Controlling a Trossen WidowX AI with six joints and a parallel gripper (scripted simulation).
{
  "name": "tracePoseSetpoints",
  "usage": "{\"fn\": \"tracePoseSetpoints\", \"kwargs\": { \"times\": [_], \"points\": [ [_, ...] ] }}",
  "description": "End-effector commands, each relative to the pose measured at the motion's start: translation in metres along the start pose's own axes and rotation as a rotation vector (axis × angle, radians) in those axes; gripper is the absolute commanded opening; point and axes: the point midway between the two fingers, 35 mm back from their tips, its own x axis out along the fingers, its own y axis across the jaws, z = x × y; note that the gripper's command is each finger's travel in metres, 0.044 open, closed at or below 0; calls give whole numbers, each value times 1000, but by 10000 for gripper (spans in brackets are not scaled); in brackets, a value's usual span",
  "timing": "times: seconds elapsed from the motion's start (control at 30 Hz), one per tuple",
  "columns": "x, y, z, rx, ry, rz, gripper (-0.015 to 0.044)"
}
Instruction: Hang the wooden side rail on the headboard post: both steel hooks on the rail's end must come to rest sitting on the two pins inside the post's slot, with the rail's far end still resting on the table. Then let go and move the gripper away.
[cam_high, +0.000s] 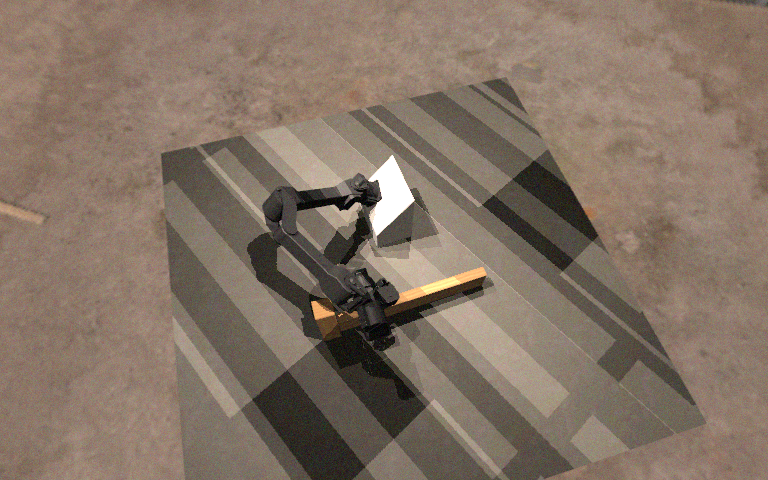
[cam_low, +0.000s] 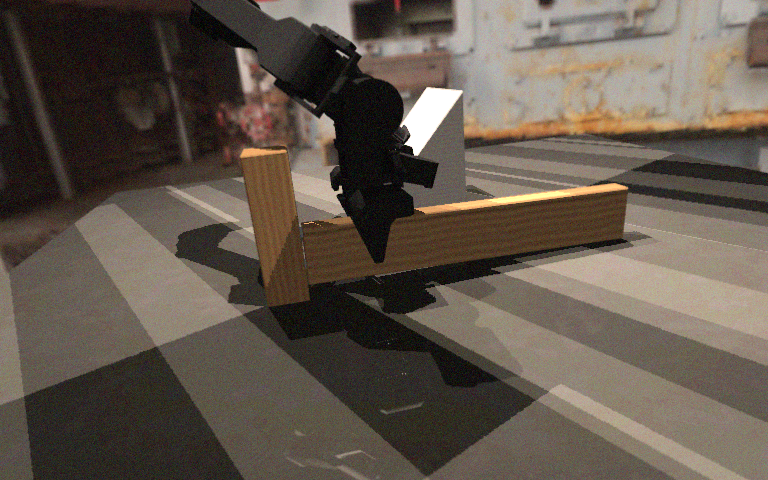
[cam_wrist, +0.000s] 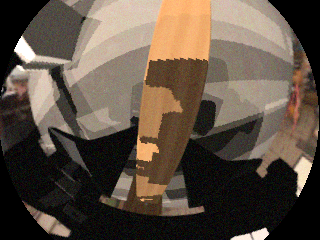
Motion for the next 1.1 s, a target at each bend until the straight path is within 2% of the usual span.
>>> {"fn": "tracePoseSetpoints", "kwargs": {
  "times": [0.0,0.13,0.37,0.53,1.07],
  "points": [
    [-2,0,0,0,0,0,341],
    [-31,0,1,-6,4,-1,440],
    [-40,0,3,-7,6,-2,440],
    [-40,-2,31,-7,6,-2,440],
    [-40,-2,27,-13,6,-3,440]
  ]
}}
